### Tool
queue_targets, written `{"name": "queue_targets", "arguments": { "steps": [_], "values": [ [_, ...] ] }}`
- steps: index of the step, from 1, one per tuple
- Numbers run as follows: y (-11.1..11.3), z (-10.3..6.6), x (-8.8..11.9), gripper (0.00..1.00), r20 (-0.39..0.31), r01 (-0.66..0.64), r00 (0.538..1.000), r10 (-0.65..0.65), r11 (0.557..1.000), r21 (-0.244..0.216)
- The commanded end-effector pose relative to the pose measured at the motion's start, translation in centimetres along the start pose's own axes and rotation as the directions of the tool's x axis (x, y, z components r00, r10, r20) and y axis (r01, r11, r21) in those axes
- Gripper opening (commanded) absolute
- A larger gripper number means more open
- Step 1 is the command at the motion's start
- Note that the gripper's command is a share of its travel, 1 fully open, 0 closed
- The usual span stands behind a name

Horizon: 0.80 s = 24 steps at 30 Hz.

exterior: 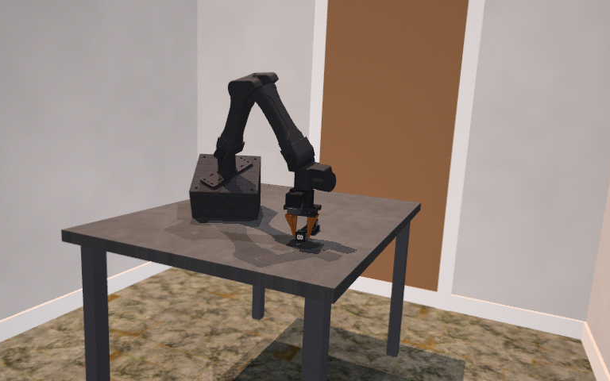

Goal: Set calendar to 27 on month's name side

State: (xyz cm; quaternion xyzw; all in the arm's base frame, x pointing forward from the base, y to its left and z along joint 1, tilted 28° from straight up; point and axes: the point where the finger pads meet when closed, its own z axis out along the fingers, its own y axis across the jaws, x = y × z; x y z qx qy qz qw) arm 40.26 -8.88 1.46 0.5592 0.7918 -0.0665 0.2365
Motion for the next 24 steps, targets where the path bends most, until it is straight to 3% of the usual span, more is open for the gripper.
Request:
{"name": "queue_targets", "arguments": {
  "steps": [1,9,10,24],
  "values": [
    [0.21,-0.25,-0.10,0.45,0.004,0.002,1.000,-0.002,1.000,-0.008],
    [0.21,-0.25,-0.10,0.45,0.004,0.002,1.000,-0.002,1.000,-0.008],
    [0.21,-0.25,-0.10,0.26,0.004,0.002,1.000,-0.002,1.000,-0.008],
    [0.21,-0.25,-0.10,0.26,0.004,0.002,1.000,-0.002,1.000,-0.008]
  ]
}}
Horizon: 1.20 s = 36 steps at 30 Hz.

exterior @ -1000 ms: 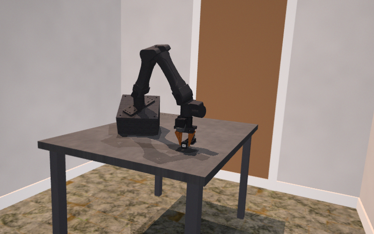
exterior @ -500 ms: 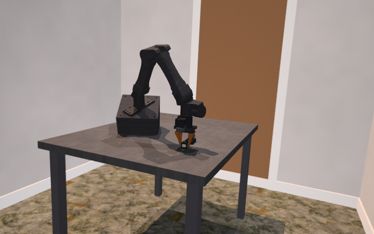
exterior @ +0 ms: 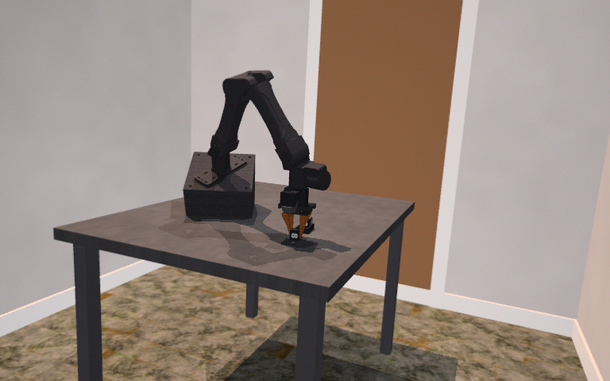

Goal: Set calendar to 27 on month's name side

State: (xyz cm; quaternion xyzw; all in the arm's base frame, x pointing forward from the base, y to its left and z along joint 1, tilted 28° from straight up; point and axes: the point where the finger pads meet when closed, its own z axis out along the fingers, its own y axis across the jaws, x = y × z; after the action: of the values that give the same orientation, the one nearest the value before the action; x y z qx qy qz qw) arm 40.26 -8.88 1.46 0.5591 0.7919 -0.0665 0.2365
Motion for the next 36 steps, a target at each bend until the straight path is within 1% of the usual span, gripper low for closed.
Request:
{"name": "queue_targets", "arguments": {
  "steps": [1,20,23,26,29,31,36],
  "values": [
    [0.2,-0.2,-0.1,0.26,0.004,0.001,1.000,-0.001,1.000,-0.008],
    [0.2,-0.3,-0.1,0.26,0.004,0.001,1.000,-0.001,1.000,-0.008],
    [0.2,-0.6,-0.1,0.26,0.004,0.001,1.000,-0.001,1.000,-0.008],
    [0.2,-1.7,-0.1,0.26,0.004,0.001,1.000,-0.001,1.000,-0.008],
    [0.2,-3.6,-0.1,0.26,0.004,0.001,1.000,-0.001,1.000,-0.008],
    [0.2,-3.6,-0.1,0.26,0.004,0.001,1.000,-0.001,1.000,-0.008],
    [0.2,-7.5,-0.1,0.26,0.003,0.001,1.000,-0.001,1.000,-0.008]
  ]
}}
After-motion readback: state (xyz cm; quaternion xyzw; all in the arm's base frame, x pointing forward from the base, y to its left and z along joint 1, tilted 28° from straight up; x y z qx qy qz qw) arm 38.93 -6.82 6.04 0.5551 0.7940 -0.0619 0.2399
